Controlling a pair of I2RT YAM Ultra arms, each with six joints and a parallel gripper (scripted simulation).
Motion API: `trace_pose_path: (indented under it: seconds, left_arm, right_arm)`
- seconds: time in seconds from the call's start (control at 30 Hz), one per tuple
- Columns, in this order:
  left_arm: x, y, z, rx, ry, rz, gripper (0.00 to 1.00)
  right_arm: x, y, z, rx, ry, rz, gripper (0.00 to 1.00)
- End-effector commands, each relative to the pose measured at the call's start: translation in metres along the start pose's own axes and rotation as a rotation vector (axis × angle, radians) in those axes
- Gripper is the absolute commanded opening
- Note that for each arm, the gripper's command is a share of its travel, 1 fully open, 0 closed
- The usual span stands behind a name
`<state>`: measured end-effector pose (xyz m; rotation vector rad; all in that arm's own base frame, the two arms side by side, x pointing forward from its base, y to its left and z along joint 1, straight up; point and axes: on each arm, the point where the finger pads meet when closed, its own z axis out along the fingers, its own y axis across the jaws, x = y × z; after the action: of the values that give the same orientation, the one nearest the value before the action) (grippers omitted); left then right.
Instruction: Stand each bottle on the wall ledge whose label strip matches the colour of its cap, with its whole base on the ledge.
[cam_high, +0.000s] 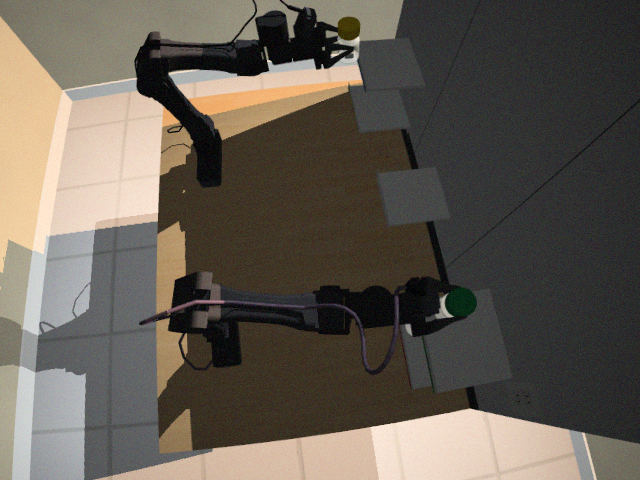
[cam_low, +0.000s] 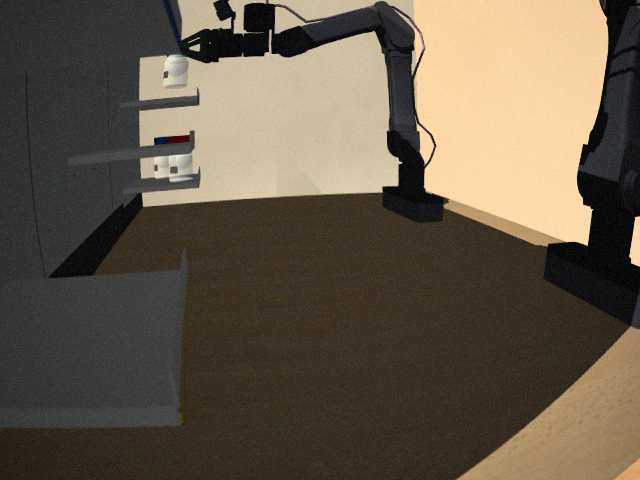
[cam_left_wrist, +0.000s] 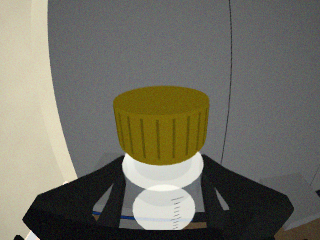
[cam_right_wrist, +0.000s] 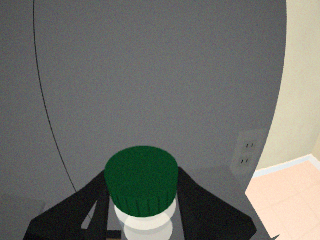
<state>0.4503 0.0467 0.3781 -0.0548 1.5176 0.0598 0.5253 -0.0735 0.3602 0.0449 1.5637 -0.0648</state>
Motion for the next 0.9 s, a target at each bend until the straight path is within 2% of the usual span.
trace_pose_path:
  seconds: [0.0, 0.07, 0.13, 0.23, 0.33, 0.4, 0.6, 0.67, 0.8, 0.87]
  left_arm:
    - [-0.011, 0.002, -0.014, 0.001, -0.027, 0.007, 0.52]
    - [-0.005, 0.002, -0.017, 0.0, -0.006, 0.006, 0.52]
    - [0.0, 0.002, -0.018, 0.0, 0.009, 0.005, 0.52]
    - [0.0, 0.002, -0.019, 0.001, 0.005, 0.005, 0.52]
    - [-0.004, 0.002, -0.02, 0.001, -0.004, 0.005, 0.52]
    - [0.013, 0.001, -0.02, 0.005, 0.041, 0.002, 0.52]
    - [0.008, 0.001, -0.02, 0.001, 0.029, 0.002, 0.52]
    - [0.008, 0.001, -0.02, 0.001, 0.029, 0.002, 0.52]
    - [0.012, 0.0, -0.018, 0.002, 0.039, -0.001, 0.52]
    - [0.012, 0.0, -0.018, 0.002, 0.039, -0.001, 0.52]
  right_arm:
    - [-0.016, -0.004, -0.002, -0.002, -0.081, -0.007, 0.5]
    - [0.0, -0.007, 0.0, 0.008, -0.042, -0.003, 0.5]
    - [0.003, -0.006, 0.0, 0.0, -0.048, -0.003, 0.5]
    - [-0.004, -0.007, -0.002, 0.002, -0.062, -0.006, 0.5]
    - [0.002, -0.008, -0.002, 0.007, -0.044, -0.004, 0.5]
    - [0.002, -0.008, -0.002, 0.007, -0.044, -0.004, 0.5]
    - [0.002, -0.008, -0.002, 0.007, -0.044, -0.004, 0.5]
    - [0.002, -0.008, -0.002, 0.007, -0.044, -0.004, 0.7]
    - [-0.007, -0.008, -0.005, 0.011, -0.067, -0.006, 0.7]
    - [-0.001, -0.009, -0.009, 0.022, -0.058, -0.004, 0.7]
